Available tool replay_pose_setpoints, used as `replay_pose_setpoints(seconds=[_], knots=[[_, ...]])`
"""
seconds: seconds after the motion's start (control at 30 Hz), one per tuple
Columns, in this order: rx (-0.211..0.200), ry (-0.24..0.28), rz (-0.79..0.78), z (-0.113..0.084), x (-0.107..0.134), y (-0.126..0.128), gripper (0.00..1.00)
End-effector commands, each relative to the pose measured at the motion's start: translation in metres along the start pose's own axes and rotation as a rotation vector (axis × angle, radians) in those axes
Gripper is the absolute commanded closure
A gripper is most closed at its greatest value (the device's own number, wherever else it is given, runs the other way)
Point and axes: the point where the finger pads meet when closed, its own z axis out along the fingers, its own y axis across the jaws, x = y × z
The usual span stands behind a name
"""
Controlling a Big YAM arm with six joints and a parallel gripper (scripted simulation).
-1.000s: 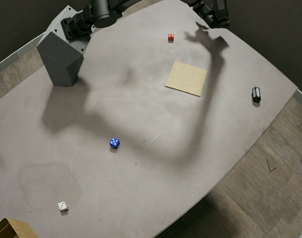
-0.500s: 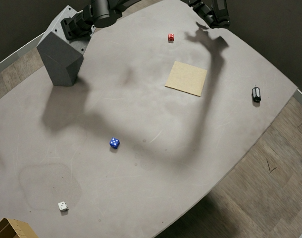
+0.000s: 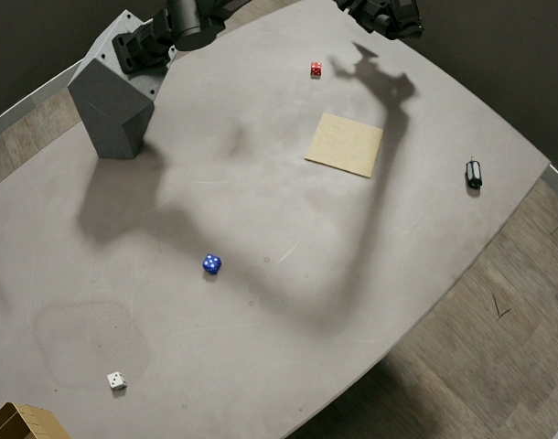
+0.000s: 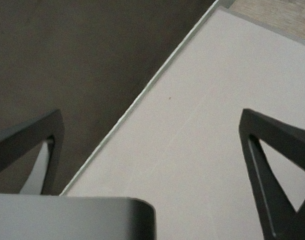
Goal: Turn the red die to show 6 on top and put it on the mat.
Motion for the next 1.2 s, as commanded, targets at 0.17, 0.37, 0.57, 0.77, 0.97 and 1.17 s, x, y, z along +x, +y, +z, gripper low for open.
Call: replay_pose_setpoints(seconds=[0.17,0.37,0.57,0.77,0.97,1.17], knots=[[0.162,0.269,-0.065,0.004,0.013,0.051,0.0],[0.463,0.626,-0.129,-0.033,0.061,0.084,0.0],[0.756,0.878,-0.183,-0.085,0.093,0.112,0.0],[0.882,0.966,-0.204,-0.11,0.102,0.124,0.0],[0.926,1.016,-0.213,-0.117,0.11,0.13,0.0],[0.925,1.023,-0.211,-0.119,0.109,0.127,0.0]])
